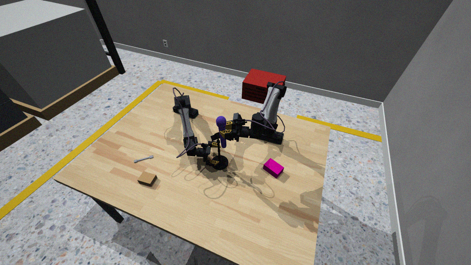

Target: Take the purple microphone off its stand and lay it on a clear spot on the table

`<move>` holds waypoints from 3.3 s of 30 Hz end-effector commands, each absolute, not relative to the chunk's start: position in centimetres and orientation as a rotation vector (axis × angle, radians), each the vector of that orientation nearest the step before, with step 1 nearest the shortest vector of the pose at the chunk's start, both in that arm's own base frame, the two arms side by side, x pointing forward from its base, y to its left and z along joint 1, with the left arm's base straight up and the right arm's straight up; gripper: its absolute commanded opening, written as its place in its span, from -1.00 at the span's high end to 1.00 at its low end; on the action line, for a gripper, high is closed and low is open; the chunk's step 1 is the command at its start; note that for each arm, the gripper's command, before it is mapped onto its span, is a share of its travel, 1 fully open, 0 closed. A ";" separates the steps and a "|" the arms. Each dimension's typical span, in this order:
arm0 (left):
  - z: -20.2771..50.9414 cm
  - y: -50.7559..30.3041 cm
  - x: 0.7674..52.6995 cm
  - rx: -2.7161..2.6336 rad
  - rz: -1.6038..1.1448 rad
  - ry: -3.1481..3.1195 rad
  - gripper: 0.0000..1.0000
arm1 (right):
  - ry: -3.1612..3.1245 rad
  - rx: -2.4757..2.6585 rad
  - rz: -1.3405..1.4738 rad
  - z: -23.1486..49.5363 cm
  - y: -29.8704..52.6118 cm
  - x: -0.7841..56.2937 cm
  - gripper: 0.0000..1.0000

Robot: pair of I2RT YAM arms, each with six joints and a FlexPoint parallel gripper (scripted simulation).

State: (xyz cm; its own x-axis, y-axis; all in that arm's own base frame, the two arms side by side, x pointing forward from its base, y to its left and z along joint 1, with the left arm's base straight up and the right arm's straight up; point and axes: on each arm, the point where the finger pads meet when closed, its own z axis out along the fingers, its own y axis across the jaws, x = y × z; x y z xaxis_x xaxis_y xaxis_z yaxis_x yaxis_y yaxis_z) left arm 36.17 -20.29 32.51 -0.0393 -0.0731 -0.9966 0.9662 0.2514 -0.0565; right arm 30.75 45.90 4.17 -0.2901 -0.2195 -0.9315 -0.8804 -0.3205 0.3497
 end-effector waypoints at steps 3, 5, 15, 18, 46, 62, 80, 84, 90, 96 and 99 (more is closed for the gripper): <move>36.4 -20.2 35.4 0.981 -1.009 1.195 1.00 | 1.315 -1.497 1.621 7.7 46.5 31.1 -1.00; 36.4 -20.2 35.4 0.981 -1.009 1.195 1.00 | 1.313 -1.498 1.621 7.8 46.5 31.1 -1.00; 36.4 -20.2 35.4 0.981 -1.009 1.195 1.00 | 1.306 -1.498 1.619 8.0 46.6 31.1 -0.97; 36.4 -20.2 35.4 0.981 -1.009 1.195 1.00 | 1.311 -1.491 1.612 8.0 45.9 31.8 -0.97; 36.4 -20.2 35.4 0.981 -1.009 1.194 1.00 | 1.316 -1.491 1.609 8.3 42.5 33.1 -0.97; 36.4 -20.2 35.4 0.981 -1.009 1.194 1.00 | 1.324 -1.490 1.610 8.4 40.6 33.8 -0.97; 36.4 -20.2 35.4 0.981 -1.009 1.194 1.00 | 1.332 -1.490 1.612 8.4 38.9 34.4 -0.97; 34.9 -19.7 36.6 0.944 -1.026 1.260 1.00 | 1.328 -1.481 1.572 9.0 38.7 35.2 -0.97; 32.2 -19.5 39.3 0.860 -1.051 1.396 1.00 | 1.471 -1.408 1.460 9.6 37.5 36.9 -0.97; 31.4 -19.2 40.5 0.824 -1.054 1.453 1.00 | 1.570 -1.347 1.359 10.2 36.1 38.1 -0.97; 30.5 -19.0 41.6 0.787 -1.053 1.506 1.00 | 1.603 -1.302 1.280 11.8 35.2 39.5 -0.97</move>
State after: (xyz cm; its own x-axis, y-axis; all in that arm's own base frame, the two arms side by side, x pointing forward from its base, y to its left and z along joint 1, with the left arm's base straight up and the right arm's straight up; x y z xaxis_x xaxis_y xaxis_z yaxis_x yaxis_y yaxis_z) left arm 39.77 -19.69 29.94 -0.1982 -0.0603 -0.9783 0.9188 0.3361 -0.2069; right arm 38.07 35.74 8.83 -0.2726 -0.2743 -0.9222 -0.9482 -0.0860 0.3059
